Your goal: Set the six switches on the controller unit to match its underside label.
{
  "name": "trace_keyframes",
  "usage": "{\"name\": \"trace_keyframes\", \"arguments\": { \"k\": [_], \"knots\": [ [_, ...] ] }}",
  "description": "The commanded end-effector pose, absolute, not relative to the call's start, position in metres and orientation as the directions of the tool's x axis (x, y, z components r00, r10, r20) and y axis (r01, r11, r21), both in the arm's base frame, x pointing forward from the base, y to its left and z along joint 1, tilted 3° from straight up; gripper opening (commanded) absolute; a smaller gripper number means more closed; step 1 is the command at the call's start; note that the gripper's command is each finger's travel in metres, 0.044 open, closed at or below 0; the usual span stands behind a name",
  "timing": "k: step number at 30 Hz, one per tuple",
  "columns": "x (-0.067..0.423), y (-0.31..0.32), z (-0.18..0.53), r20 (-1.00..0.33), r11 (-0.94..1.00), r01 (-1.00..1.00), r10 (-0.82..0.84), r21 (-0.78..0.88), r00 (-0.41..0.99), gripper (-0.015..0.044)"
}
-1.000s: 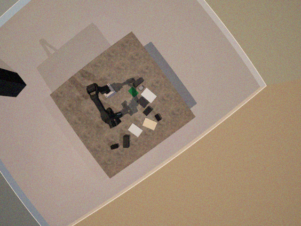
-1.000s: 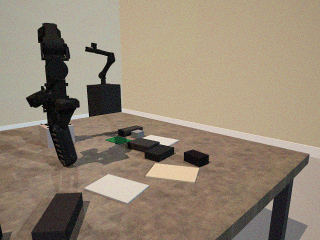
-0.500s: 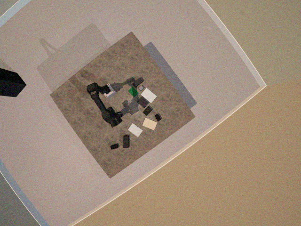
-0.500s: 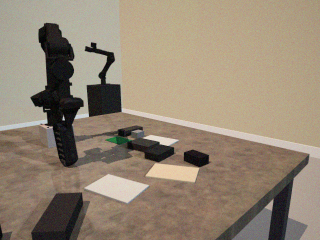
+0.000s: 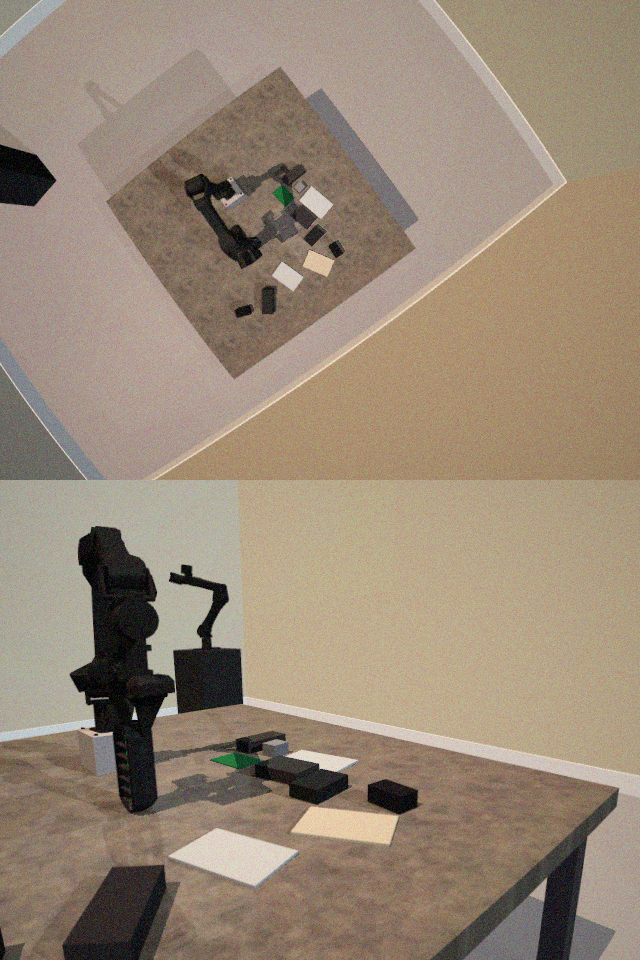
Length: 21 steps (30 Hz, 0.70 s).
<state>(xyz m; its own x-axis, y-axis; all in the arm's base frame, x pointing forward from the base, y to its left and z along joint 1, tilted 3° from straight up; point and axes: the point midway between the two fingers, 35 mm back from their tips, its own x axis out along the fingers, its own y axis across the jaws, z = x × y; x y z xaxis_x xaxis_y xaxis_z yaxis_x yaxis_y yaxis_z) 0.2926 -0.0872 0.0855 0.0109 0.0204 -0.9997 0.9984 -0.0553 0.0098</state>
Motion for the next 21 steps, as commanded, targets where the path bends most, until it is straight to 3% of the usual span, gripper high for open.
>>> {"name": "trace_keyframes", "arguments": {
  "k": [1,21],
  "knots": [
    [0.292,-0.082,0.084,-0.999,-0.057,0.998,0.032,0.007,0.009,0.0338],
    [0.293,-0.065,0.082,-0.999,-0.057,0.998,0.034,0.007,0.009,0.0338]
  ]
}}
